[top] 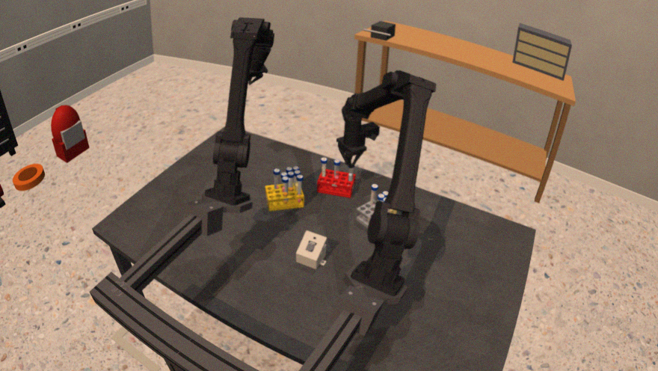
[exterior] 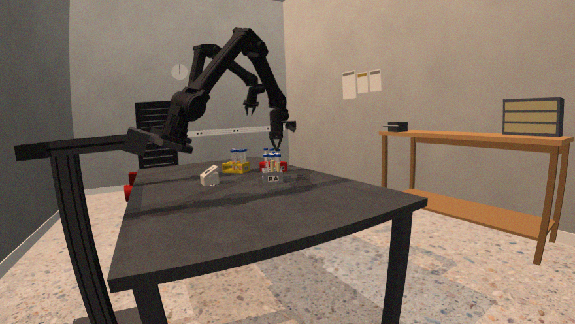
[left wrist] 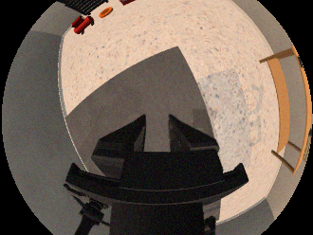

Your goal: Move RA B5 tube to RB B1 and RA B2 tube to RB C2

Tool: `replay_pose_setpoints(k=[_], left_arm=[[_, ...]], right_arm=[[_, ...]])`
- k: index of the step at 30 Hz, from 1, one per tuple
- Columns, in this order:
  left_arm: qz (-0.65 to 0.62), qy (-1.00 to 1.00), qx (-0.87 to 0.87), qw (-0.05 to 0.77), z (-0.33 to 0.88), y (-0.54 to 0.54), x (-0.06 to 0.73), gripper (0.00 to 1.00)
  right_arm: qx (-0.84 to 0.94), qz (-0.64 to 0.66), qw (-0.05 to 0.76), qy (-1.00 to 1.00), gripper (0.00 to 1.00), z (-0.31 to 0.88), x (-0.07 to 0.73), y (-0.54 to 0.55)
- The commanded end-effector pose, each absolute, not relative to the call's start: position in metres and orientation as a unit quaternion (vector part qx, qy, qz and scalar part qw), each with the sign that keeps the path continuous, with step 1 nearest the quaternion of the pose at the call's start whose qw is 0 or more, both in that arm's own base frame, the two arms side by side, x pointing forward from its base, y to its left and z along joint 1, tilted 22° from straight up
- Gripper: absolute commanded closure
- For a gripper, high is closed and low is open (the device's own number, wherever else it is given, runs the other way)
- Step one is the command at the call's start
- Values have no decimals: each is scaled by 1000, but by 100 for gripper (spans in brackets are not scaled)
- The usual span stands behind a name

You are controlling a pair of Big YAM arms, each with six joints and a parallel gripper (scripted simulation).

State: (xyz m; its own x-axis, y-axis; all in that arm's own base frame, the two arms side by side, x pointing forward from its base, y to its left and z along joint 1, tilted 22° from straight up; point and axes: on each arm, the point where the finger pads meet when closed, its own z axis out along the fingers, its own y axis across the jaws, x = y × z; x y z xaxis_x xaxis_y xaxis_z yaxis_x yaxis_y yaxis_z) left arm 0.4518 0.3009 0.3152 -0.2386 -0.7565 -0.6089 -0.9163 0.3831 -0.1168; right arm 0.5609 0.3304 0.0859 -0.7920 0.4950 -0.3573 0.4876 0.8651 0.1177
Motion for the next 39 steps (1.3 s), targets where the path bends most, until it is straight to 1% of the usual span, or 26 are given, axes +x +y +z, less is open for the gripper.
replay_pose_setpoints(k=[1,23,39], left_arm=[[131,769,-539,318,335,304,456,70],[131,769,-539,318,335,304,456,70],[131,769,-539,318,335,304,456,70]], right_arm=[[261,13,195,945,100,85,567,326],[261,13,195,945,100,85,567,326],[259,18,197,945,100,108,554,333]])
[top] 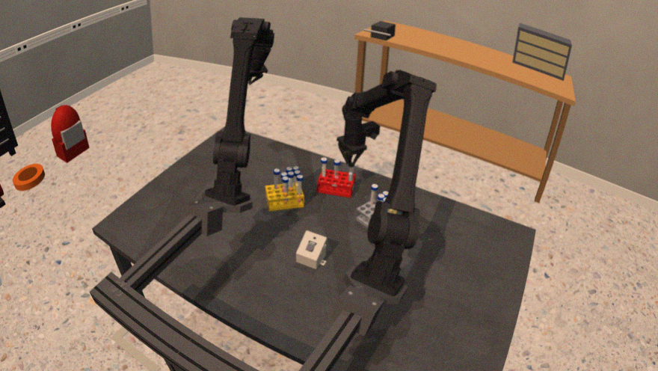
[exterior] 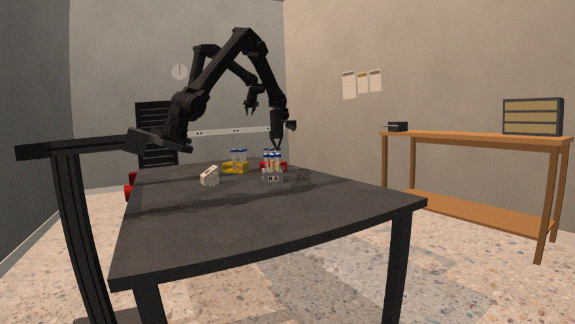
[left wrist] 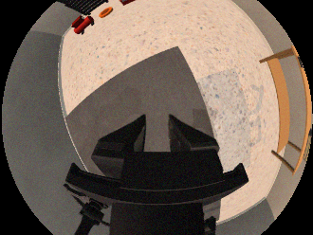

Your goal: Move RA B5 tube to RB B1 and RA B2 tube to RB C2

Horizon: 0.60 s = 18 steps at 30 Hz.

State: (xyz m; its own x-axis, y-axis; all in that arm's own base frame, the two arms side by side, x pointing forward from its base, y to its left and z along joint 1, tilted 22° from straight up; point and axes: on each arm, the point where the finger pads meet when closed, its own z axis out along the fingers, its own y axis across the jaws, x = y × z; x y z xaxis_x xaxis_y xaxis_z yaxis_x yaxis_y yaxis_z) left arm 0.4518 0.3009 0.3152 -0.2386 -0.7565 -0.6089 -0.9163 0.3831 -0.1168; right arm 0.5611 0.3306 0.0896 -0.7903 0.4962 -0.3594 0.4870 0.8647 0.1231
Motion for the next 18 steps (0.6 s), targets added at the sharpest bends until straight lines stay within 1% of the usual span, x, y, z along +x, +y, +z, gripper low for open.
replay_pose_setpoints(k=[1,18], left_arm=[[131,769,-539,318,335,304,456,70],[131,769,-539,318,335,304,456,70]], right_arm=[[259,19,197,945,100,108,553,334],[261,29,205,943,100,123,559,341]])
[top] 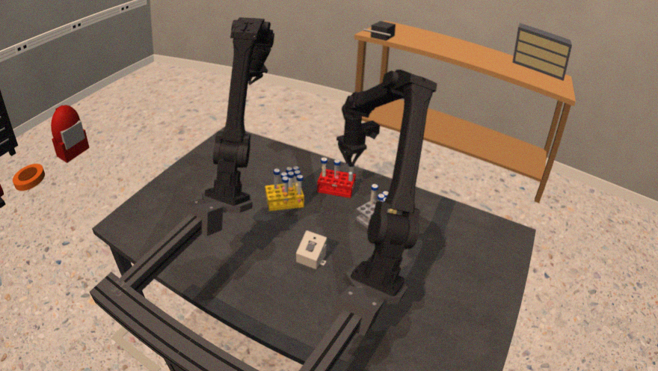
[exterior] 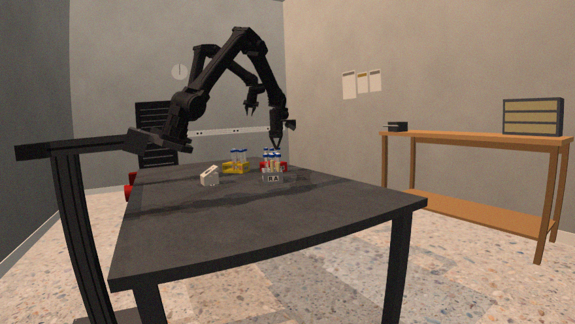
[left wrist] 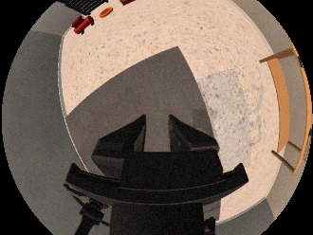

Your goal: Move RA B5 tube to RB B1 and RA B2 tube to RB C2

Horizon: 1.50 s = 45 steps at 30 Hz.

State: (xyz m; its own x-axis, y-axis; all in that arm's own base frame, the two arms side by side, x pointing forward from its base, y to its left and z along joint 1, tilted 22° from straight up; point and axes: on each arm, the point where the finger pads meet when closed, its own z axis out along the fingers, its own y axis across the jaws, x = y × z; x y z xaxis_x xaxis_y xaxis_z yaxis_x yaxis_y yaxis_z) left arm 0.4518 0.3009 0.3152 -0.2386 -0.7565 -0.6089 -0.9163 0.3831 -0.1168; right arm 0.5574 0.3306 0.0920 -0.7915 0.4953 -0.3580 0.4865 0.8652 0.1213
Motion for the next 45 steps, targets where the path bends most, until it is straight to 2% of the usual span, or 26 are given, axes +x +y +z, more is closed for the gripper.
replay_pose_setpoints(k=[1,29,35,45], left_arm=[[131,769,-539,318,335,304,456,70],[131,769,-539,318,335,304,456,70],[131,769,-539,318,335,304,456,70],[131,769,-539,318,335,304,456,70]], right_arm=[[261,32,208,942,100,127,561,343],[261,24,203,943,100,141,561,349],[260,40,214,941,100,168,553,353],[258,19,197,945,100,149,533,340]])
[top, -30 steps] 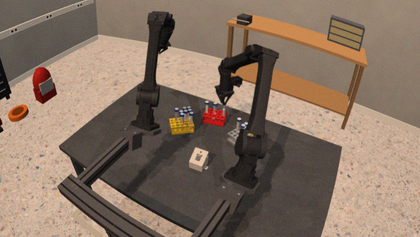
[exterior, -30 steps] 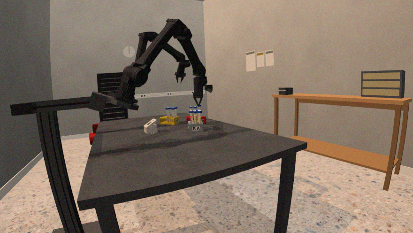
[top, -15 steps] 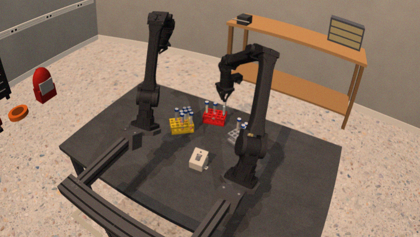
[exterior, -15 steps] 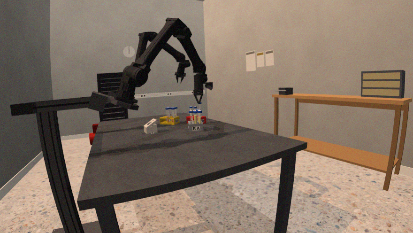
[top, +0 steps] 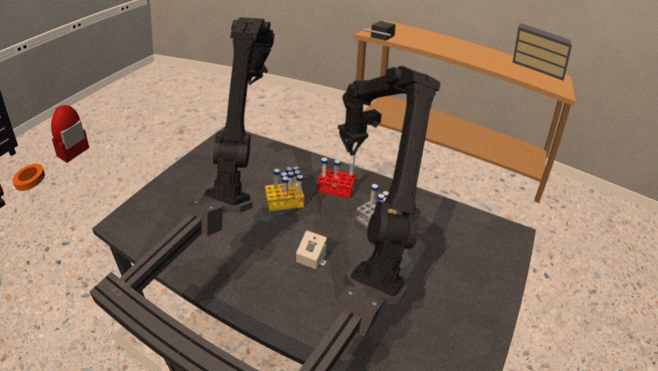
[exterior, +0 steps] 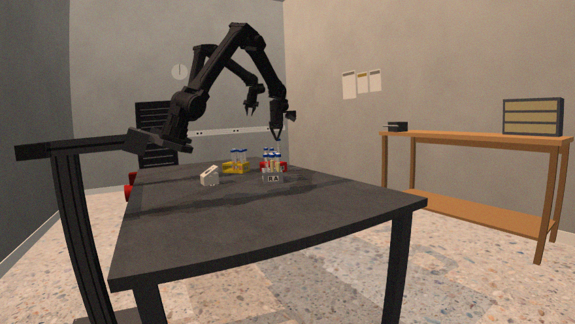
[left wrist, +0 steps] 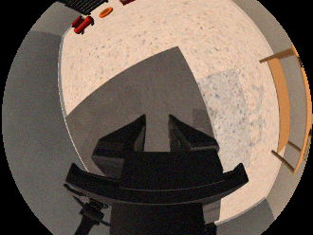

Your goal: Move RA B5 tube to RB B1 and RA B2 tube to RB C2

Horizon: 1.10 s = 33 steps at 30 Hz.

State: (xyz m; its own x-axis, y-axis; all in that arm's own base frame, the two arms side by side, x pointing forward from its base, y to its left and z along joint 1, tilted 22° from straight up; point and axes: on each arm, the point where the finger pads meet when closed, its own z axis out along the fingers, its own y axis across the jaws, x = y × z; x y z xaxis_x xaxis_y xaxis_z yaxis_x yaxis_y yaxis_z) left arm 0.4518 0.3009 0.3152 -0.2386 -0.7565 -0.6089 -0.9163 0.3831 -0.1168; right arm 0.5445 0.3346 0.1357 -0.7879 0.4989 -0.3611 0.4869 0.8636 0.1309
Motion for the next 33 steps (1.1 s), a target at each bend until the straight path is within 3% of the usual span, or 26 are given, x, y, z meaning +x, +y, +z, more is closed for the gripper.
replay_pose_setpoints(k=[1,10,33], left_arm=[[131,769,-539,318,335,304,456,70],[131,769,-539,318,335,304,456,70],[131,769,-539,318,335,304,456,70]], right_arm=[[255,4,186,949,100,126,532,341],[264,39,213,940,100,180,546,346],[259,26,203,944,100,176,525,345]])
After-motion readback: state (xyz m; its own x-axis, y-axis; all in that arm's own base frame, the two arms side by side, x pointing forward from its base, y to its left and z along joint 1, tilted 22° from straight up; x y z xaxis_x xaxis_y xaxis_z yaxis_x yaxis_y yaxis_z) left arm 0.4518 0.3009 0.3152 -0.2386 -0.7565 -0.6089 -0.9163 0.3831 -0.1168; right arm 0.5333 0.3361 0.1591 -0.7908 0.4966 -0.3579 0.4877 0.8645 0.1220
